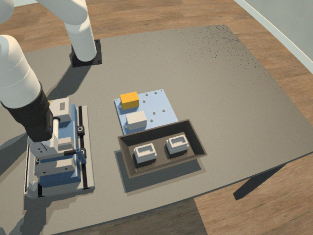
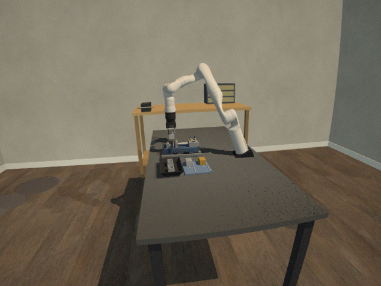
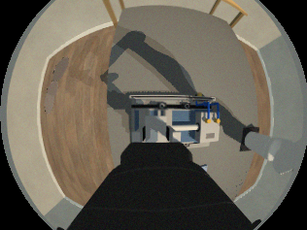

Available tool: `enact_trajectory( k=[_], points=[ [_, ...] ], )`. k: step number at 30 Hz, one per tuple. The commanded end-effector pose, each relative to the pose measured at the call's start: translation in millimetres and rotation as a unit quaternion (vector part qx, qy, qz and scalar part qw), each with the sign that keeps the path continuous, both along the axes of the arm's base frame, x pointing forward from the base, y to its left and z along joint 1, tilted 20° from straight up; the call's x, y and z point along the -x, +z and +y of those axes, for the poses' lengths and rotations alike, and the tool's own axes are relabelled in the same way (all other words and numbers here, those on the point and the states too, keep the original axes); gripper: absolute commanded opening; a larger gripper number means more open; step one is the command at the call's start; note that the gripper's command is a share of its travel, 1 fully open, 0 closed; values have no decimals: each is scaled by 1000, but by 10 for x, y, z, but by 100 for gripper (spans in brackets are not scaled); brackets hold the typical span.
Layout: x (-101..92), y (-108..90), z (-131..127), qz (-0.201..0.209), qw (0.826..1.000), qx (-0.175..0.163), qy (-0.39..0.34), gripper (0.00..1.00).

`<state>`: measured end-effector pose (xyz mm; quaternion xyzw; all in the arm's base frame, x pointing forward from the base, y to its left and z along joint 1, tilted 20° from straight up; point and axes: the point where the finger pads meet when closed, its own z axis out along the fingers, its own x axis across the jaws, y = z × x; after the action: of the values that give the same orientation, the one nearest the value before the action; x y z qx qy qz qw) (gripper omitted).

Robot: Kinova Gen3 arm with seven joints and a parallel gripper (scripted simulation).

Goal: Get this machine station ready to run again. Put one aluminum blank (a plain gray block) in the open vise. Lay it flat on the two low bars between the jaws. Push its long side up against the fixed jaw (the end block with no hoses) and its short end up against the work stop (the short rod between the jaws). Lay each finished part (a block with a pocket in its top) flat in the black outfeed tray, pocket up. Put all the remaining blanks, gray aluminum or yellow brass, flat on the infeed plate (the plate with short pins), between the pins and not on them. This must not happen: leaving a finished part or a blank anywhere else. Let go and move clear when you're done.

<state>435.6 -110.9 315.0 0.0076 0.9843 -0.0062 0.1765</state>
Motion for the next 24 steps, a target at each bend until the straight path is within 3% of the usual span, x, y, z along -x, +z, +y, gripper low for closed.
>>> enact_trajectory(
  k=[1, 24],
  points=[
    [-4, -4, 4, 0, 1000, 0, 0, 0],
    [-54, -130, -2, 0, 1000, 0, 0, 0]
  ],
)
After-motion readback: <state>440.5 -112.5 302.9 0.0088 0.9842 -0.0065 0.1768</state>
